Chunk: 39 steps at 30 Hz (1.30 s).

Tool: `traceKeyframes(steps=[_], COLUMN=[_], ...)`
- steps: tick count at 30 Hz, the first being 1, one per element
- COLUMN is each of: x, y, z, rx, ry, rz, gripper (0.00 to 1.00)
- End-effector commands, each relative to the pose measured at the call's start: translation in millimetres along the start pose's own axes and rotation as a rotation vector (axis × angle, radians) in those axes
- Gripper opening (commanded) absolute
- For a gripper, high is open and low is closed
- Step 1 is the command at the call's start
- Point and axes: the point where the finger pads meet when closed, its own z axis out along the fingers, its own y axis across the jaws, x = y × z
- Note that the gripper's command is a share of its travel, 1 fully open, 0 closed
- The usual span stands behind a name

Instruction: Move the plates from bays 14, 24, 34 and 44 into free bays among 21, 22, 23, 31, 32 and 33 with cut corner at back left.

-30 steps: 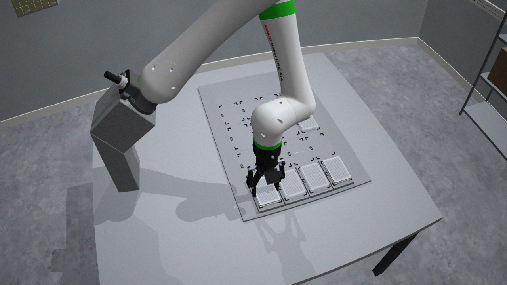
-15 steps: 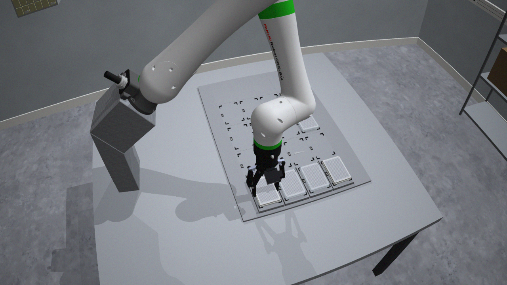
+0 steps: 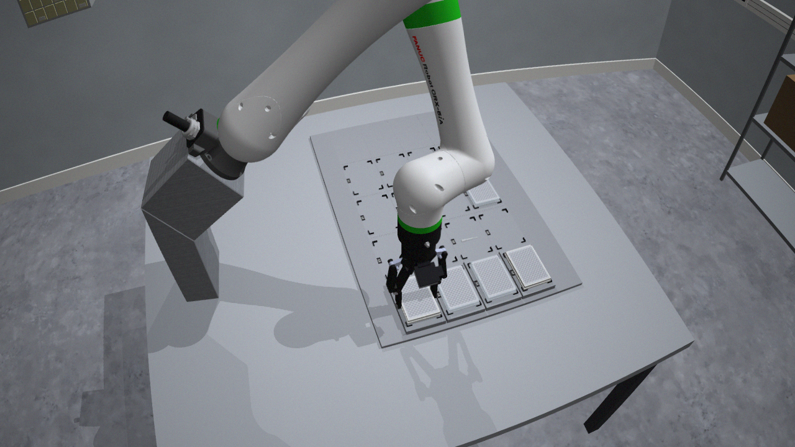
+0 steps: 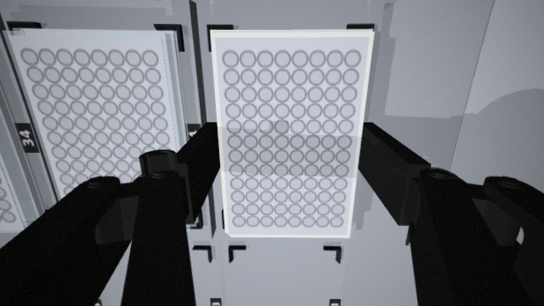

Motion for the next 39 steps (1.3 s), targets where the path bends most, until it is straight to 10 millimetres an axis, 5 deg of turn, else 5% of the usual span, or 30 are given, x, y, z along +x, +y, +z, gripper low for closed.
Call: traceKeyframes(steps=[1,39], x=[0.5,0.5], y=[-0.4,-0.4], z=[-1.2,-32.2], rx=[0.001,0.001], ry=[0.001,0.001], rz=[0.000,0.000], gripper=[0.10,0.10])
